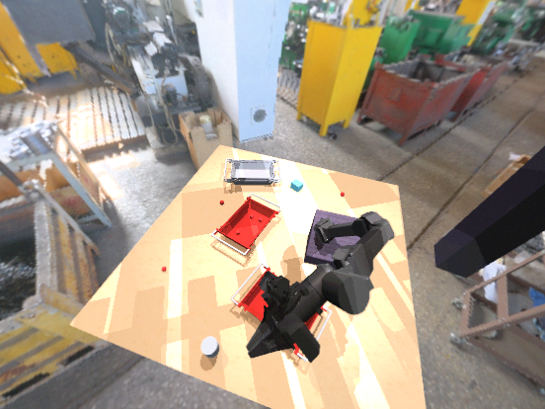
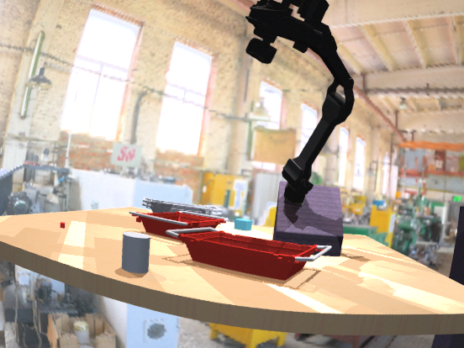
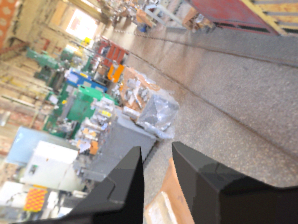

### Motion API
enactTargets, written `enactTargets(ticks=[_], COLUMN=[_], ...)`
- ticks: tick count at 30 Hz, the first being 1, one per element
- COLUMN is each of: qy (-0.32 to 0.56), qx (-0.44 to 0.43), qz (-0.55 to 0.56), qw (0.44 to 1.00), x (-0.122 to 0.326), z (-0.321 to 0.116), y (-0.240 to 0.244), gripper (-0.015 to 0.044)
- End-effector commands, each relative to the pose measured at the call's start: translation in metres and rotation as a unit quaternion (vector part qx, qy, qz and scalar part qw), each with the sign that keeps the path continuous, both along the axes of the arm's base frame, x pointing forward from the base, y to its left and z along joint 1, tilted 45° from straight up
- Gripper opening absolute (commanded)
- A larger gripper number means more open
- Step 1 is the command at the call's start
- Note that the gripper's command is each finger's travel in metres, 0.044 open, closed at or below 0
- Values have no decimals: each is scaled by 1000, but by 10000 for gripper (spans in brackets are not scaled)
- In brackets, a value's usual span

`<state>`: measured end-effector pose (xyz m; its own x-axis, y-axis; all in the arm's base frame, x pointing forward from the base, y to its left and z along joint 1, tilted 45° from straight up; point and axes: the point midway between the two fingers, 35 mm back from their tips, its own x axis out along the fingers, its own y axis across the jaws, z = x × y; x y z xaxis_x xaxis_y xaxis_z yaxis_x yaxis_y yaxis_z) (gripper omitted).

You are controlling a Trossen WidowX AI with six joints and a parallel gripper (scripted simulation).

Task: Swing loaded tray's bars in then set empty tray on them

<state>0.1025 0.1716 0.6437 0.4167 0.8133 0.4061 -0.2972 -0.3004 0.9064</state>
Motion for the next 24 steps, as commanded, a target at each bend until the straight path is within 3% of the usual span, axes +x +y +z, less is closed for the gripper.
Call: enactTargets(ticks=[1,10,24], qy=[2,24,104], qx=[-91,-235,-422], qz=[-48,-106,-125], qw=[995,966,892], x=[53,149,275], z=[-37,-116,-273], y=[37,72,64], gripper=[84,84,84])
